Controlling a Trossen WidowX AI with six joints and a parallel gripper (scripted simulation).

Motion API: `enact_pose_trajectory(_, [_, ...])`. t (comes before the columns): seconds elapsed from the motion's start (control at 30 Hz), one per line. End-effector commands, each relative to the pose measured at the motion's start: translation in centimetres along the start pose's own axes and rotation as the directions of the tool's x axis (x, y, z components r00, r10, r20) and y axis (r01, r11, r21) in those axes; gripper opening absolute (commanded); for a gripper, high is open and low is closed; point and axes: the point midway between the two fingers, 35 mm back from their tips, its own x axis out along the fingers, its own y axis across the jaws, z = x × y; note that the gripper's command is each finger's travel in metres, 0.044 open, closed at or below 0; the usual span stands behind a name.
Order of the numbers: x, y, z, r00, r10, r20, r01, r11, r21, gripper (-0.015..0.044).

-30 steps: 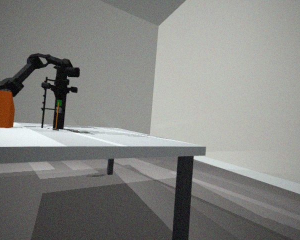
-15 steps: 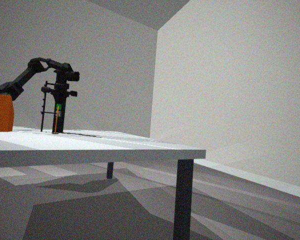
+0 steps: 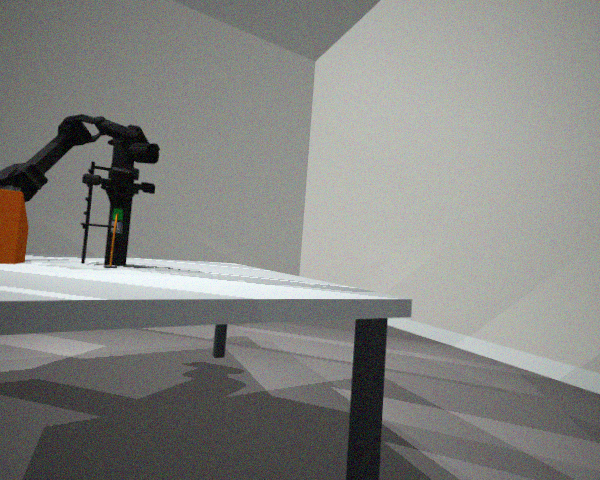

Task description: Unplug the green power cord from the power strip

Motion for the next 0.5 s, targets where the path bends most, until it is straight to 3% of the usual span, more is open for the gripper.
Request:
enact_pose_trajectory(0.0, [-1.4, 0.0, 3.9, 0.996, 0.013, 0.089, -0.014, 1.000, 0.013, 0.0000])
enact_pose_trajectory(0.17, [-1.6, 0.0, 4.7, 0.996, 0.012, 0.089, -0.014, 1.000, 0.013, 0.0000])
enact_pose_trajectory(0.47, [-0.9, -0.2, 3.5, 0.996, 0.011, 0.083, -0.013, 1.000, 0.015, 0.0236])
